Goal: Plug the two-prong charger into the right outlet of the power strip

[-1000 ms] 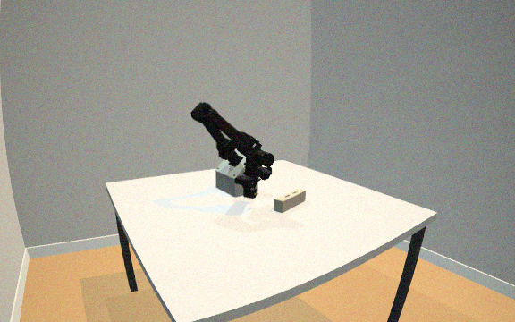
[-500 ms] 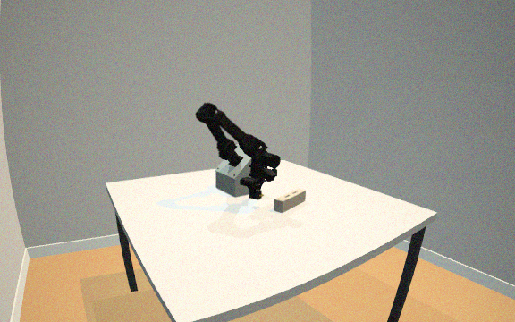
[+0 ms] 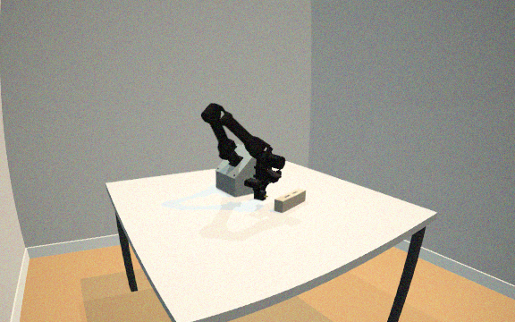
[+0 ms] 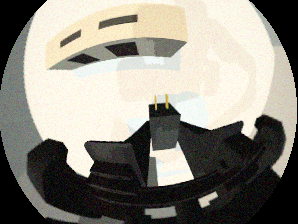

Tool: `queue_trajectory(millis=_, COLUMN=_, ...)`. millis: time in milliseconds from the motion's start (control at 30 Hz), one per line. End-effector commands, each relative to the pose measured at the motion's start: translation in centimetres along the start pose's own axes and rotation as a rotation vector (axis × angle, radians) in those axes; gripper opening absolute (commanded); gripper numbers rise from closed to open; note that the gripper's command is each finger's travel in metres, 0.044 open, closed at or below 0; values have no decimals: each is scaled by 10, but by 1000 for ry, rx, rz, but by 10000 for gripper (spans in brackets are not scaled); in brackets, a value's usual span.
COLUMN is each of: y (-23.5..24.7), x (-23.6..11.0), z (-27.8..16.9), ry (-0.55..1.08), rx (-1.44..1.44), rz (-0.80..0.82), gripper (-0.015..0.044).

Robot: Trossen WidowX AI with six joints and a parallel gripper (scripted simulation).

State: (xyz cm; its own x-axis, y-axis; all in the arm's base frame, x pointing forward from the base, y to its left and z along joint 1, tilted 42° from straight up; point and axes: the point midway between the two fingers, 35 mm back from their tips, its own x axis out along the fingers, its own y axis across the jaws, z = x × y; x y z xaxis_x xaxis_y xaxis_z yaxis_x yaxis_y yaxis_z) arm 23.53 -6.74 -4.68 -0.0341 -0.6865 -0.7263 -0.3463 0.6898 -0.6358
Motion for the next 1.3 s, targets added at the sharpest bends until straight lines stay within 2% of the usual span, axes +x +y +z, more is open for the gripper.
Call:
queue_trajectory(millis=0, y=10, x=4, z=1, ry=2, rx=17, rz=5, gripper=0)
queue_trajectory(millis=467, y=37, x=15, z=1, ry=3, rx=68, rz=7, gripper=0)
queue_trajectory(millis=1267, y=39, x=15, z=25, ry=3, rx=79, rz=7, gripper=0)
